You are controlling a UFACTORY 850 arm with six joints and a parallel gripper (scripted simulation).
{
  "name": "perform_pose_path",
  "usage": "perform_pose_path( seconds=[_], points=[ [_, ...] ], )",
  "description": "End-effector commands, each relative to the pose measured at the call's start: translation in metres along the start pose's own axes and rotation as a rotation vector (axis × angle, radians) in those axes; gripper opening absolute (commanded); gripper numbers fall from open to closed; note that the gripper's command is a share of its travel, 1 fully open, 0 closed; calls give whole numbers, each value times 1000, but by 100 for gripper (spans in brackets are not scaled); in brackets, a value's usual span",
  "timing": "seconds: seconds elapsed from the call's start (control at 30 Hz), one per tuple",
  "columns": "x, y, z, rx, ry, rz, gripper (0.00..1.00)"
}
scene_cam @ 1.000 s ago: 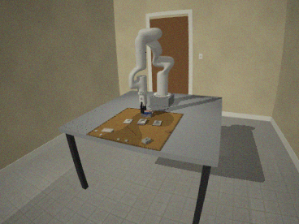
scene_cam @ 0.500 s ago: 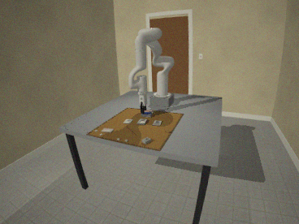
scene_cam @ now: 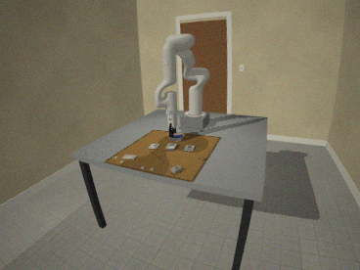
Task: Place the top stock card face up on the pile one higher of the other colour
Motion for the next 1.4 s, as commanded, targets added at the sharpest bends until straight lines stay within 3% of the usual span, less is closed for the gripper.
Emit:
perform_pose_path(
  seconds=[0.0,1.37],
  points=[
    [2,0,-1,0,2,0,86],
    [8,0,-1,0,2,0,86]
  ],
)
Point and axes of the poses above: the point where the finger pads meet when closed, its own x axis out along the fingers, its own z axis across the jaws, y = z × x, the point moved 3 cm from there along -x, back along the fingers, and after that the axes turned 8 degrees about x, right-handed, at the moved point
